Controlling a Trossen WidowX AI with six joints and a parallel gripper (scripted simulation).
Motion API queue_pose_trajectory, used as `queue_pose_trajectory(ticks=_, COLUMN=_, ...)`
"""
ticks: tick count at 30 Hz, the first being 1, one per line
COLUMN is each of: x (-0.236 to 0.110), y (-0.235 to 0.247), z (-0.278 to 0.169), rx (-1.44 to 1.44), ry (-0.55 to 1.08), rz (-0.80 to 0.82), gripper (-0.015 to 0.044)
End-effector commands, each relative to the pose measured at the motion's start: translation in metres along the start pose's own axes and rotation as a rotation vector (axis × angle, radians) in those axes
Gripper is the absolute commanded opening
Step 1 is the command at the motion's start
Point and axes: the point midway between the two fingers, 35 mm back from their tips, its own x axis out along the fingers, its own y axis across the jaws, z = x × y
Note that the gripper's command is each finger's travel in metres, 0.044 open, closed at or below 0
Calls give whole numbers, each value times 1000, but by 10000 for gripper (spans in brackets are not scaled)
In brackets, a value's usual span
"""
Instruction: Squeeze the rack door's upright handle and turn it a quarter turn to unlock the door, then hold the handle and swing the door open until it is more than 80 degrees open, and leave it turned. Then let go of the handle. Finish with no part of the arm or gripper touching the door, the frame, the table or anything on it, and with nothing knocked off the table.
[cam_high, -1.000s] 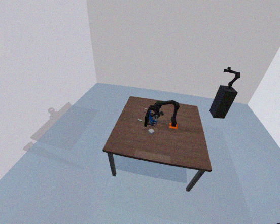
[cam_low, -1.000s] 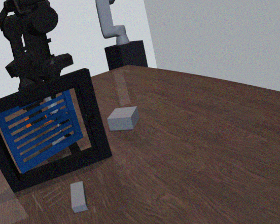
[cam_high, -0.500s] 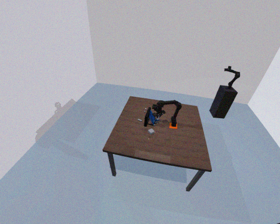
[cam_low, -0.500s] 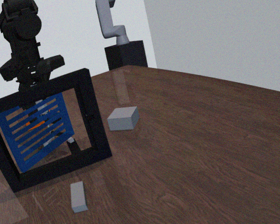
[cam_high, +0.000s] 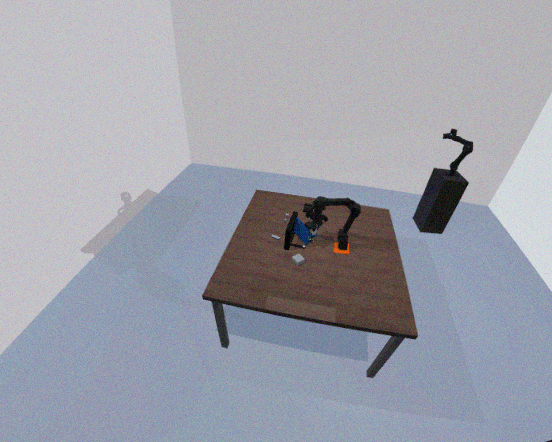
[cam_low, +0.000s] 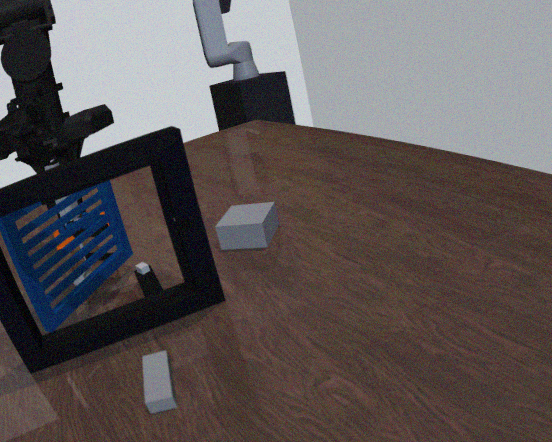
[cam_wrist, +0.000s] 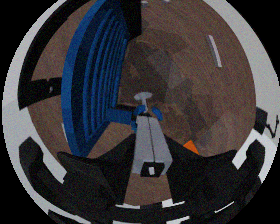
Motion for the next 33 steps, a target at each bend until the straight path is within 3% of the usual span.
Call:
queue_pose_trajectory(ticks=1, x=0, y=-6, z=3, rx=-66, ry=-6, rz=8, gripper=26)
queue_pose_trajectory(ticks=33, x=0, y=-62, z=27, rx=-435, ry=-9, rz=1, gripper=26)
